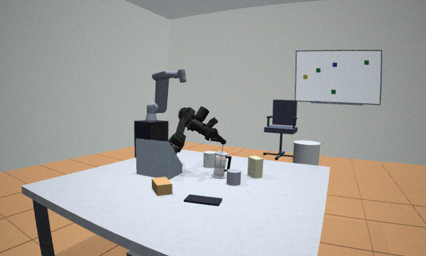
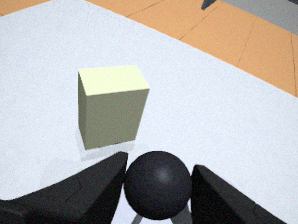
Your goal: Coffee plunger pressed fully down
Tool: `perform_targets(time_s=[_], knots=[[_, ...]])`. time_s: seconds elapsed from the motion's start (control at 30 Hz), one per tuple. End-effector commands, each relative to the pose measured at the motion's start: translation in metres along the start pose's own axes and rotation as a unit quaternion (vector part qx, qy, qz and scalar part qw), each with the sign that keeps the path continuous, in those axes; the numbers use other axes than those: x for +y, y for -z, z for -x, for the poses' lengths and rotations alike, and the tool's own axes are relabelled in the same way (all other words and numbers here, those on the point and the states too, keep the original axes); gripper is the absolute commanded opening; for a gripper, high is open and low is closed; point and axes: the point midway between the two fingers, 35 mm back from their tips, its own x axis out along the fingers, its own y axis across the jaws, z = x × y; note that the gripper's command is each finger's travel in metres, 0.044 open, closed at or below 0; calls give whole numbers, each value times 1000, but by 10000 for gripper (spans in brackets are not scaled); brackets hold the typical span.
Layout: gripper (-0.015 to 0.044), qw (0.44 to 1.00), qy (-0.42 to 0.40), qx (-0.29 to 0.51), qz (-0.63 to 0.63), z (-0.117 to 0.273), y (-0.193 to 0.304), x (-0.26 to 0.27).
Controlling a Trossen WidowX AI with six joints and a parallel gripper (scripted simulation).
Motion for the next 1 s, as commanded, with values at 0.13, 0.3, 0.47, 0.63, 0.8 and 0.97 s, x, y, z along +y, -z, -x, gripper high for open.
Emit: perform_targets(time_s=[0.13,0.3,0.47,0.63,0.8,0.97], knots=[[118,999,-6,19,-37,-13,33,2],[118,999,-8,16,-38,-19,33,4],[118,999,-8,16,-38,-23,30,4],[118,999,-9,16,-37,-25,29,3],[118,999,-9,16,-37,-26,28,2],[118,999,-9,16,-37,-26,27,2]])
